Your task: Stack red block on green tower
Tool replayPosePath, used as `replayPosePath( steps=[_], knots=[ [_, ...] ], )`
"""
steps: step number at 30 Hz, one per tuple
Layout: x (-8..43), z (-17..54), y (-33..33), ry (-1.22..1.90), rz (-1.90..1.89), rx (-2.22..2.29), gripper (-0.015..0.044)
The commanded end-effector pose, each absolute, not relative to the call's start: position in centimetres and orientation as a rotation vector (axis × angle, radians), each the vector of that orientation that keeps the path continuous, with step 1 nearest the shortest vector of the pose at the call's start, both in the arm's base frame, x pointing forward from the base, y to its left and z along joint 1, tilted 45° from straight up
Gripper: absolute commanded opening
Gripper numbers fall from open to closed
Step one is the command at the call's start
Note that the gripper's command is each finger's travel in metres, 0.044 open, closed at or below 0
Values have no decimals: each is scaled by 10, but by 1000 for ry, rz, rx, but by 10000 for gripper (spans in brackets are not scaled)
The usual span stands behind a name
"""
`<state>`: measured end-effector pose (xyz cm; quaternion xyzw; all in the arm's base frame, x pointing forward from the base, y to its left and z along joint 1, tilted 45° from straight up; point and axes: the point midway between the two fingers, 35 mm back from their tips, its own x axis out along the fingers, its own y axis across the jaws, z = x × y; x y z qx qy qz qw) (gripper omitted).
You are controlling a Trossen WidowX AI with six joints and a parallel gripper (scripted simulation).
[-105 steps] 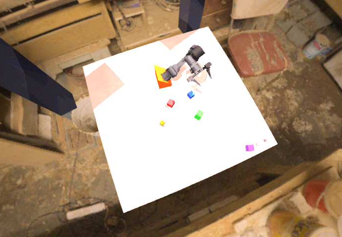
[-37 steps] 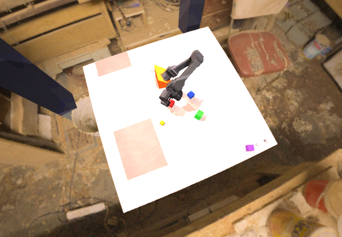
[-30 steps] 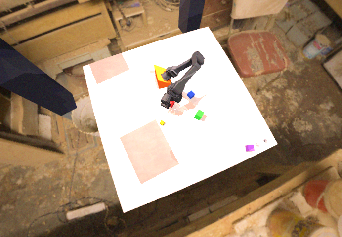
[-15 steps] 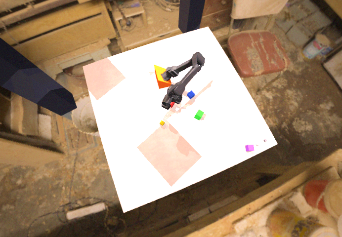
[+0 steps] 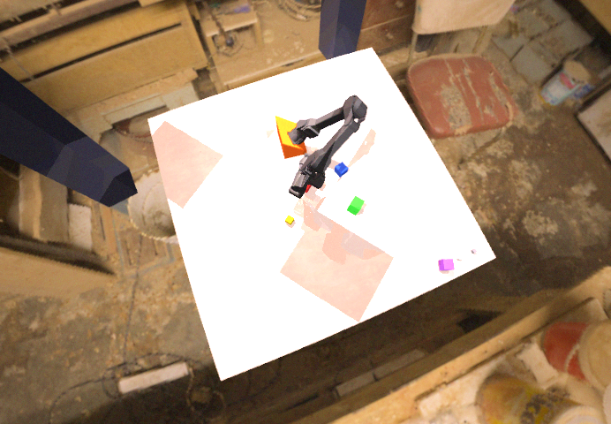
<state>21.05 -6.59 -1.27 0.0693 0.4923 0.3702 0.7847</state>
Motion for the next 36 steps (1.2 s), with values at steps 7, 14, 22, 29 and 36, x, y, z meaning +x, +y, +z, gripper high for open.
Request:
replayPosePath(
  steps=[7,14,22,29,36],
  knots=[
    [212,-25,-52,1063,806,164,440],
    [212,-28,-49,1063,806,165,440],
    [212,-28,-49,1063,806,165,440],
    [212,-27,-49,1063,806,165,387],
    [212,-27,-49,1063,806,165,204]
  ],
)
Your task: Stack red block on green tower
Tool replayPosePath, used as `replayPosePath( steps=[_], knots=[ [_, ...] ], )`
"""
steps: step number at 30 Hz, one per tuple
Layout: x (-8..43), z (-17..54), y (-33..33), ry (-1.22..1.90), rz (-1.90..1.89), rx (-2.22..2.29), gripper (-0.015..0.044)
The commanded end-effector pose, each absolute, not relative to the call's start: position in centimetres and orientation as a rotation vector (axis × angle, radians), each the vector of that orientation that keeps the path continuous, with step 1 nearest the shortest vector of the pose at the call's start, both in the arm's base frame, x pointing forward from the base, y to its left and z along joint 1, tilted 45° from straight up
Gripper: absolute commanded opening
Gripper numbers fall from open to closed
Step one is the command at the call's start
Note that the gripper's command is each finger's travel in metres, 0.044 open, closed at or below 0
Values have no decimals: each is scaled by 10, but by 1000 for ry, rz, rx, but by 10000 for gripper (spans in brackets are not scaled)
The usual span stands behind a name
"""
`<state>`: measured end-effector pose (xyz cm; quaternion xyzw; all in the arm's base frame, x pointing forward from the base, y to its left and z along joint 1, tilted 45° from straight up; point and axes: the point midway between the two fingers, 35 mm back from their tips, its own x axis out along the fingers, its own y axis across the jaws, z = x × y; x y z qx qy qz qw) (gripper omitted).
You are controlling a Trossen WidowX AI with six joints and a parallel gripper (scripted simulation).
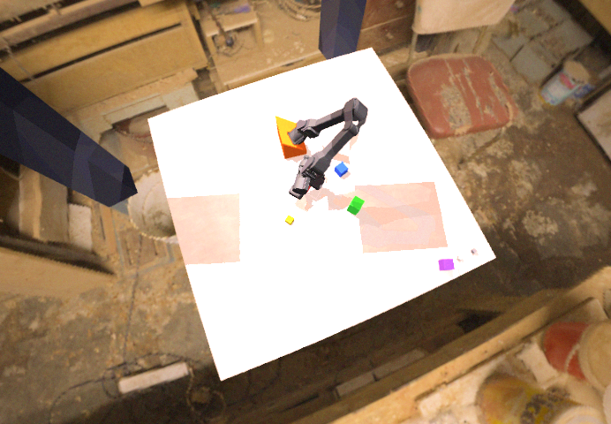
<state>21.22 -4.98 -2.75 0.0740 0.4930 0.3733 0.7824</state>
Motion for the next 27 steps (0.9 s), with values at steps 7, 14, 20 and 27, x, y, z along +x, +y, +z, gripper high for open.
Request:
replayPosePath(
  steps=[7,14,20,27],
  knots=[
    [212,-27,-49,1063,806,165,157],
    [208,-12,-65,1064,805,163,0],
    [200,10,-86,1065,805,163,0],
    [191,36,-110,1067,804,163,0]
  ],
)
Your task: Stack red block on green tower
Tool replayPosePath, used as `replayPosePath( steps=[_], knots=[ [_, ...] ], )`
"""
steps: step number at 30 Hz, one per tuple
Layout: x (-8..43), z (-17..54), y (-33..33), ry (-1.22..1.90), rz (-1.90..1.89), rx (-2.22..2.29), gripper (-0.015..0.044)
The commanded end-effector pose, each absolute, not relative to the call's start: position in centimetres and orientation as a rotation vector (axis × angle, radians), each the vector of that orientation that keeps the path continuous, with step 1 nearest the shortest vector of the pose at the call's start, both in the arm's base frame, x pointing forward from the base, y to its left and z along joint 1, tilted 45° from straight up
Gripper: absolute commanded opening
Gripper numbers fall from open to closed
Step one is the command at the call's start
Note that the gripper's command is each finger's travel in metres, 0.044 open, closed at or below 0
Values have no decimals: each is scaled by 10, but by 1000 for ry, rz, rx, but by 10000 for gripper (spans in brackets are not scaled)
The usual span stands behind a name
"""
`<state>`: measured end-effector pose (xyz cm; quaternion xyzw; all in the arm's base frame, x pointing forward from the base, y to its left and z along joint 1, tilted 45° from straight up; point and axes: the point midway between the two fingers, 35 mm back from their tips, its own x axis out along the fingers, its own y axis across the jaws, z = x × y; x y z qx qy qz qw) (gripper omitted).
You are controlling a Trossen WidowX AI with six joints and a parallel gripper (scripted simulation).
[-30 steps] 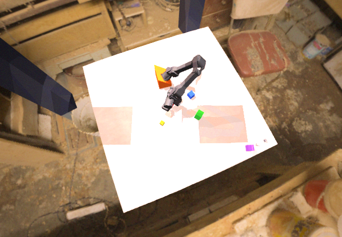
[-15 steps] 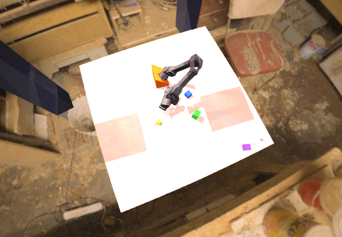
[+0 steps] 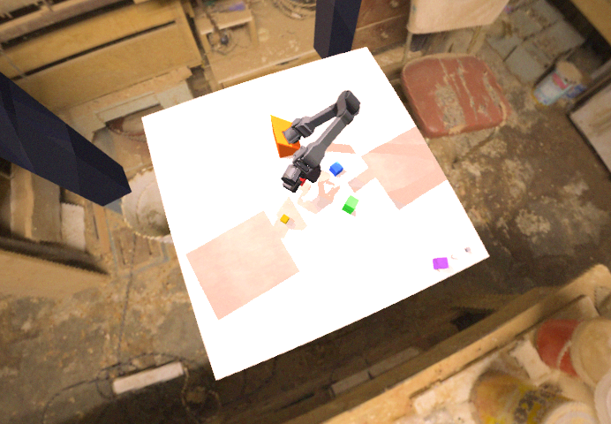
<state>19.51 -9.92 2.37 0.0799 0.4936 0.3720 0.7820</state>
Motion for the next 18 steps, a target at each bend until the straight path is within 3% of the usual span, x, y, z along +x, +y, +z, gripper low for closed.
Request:
replayPosePath(
  steps=[1,18],
  knots=[
    [190,40,-113,1067,804,163,0],
    [194,58,-131,1078,797,152,0]
  ],
)
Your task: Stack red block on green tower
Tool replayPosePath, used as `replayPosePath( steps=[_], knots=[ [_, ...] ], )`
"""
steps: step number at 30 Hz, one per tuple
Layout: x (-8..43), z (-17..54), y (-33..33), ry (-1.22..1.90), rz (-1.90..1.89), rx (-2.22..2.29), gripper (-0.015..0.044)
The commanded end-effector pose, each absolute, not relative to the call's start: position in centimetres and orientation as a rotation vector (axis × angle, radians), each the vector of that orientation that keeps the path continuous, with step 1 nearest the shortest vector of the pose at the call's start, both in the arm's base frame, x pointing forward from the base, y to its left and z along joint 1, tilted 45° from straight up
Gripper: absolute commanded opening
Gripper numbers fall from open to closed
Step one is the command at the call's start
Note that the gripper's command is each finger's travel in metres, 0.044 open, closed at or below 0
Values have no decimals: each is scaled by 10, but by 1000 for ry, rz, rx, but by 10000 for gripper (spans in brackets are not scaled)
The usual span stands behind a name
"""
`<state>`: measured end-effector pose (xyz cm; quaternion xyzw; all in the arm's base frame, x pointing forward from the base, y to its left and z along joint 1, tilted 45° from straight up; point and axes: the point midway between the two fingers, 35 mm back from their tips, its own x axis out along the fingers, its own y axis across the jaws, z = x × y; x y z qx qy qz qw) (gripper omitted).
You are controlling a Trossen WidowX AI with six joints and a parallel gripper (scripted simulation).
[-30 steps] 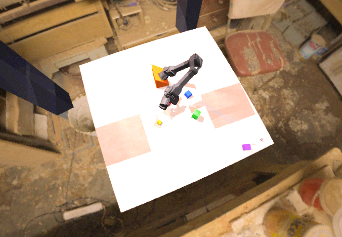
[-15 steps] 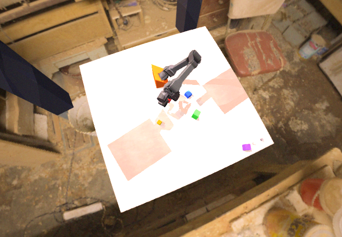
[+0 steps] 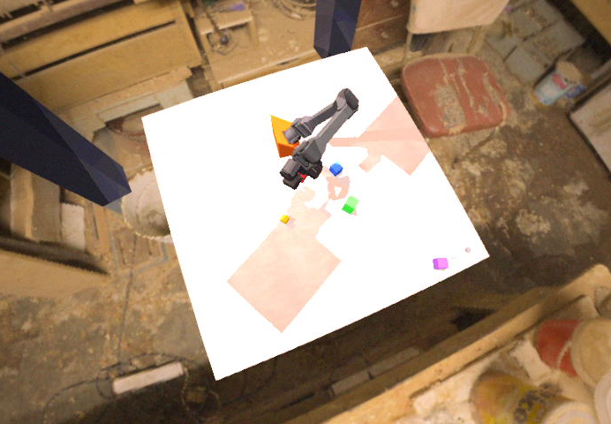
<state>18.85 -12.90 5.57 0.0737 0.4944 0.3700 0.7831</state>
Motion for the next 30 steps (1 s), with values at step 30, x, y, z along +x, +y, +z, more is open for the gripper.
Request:
replayPosePath(
  steps=[30],
  knots=[
    [330,141,-100,1068,779,103,0]
  ],
)
